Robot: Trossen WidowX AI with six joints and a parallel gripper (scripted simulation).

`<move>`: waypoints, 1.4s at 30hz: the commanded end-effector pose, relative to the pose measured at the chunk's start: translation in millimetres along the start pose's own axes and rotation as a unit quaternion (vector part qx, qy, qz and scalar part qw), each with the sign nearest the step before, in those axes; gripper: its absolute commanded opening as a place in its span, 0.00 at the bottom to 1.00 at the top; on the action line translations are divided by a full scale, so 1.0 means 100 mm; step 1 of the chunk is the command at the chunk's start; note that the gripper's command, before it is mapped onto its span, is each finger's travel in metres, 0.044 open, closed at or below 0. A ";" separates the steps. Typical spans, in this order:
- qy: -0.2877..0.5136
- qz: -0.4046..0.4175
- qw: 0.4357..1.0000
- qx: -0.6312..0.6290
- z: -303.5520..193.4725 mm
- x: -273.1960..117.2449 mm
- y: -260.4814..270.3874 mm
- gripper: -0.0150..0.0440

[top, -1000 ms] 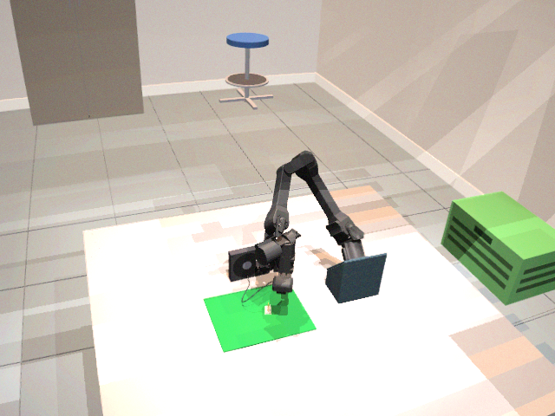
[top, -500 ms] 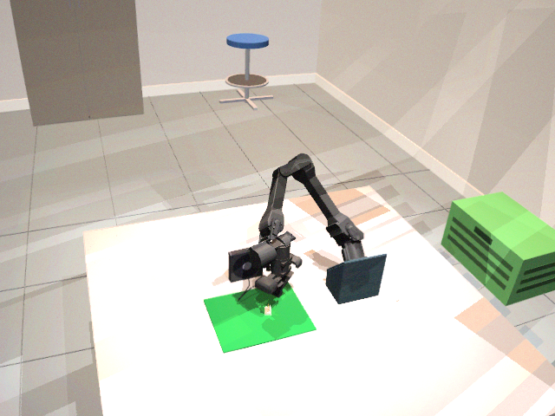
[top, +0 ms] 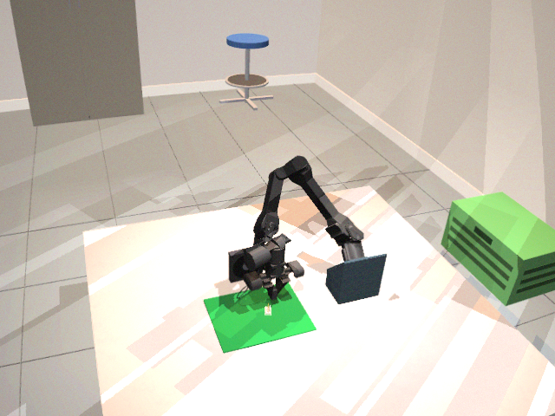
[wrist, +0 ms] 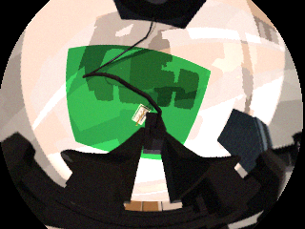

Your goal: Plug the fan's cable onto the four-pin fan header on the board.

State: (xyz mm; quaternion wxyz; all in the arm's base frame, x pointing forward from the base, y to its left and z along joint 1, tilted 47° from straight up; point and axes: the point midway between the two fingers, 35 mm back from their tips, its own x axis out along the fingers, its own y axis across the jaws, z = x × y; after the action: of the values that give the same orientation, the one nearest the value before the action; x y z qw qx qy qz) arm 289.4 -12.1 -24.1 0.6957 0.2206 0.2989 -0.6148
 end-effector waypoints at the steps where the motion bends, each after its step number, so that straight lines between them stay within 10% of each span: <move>1: 0.002 0.000 0.997 0.074 -0.01 0.00 0.07 0.25; 42: 0.001 0.001 0.975 0.224 -0.08 0.22 0.21 0.25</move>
State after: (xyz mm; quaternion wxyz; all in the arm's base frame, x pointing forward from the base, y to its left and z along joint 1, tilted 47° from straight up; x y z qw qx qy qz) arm 315.1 -9.8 -38.8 0.6289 0.3809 0.1521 -0.6605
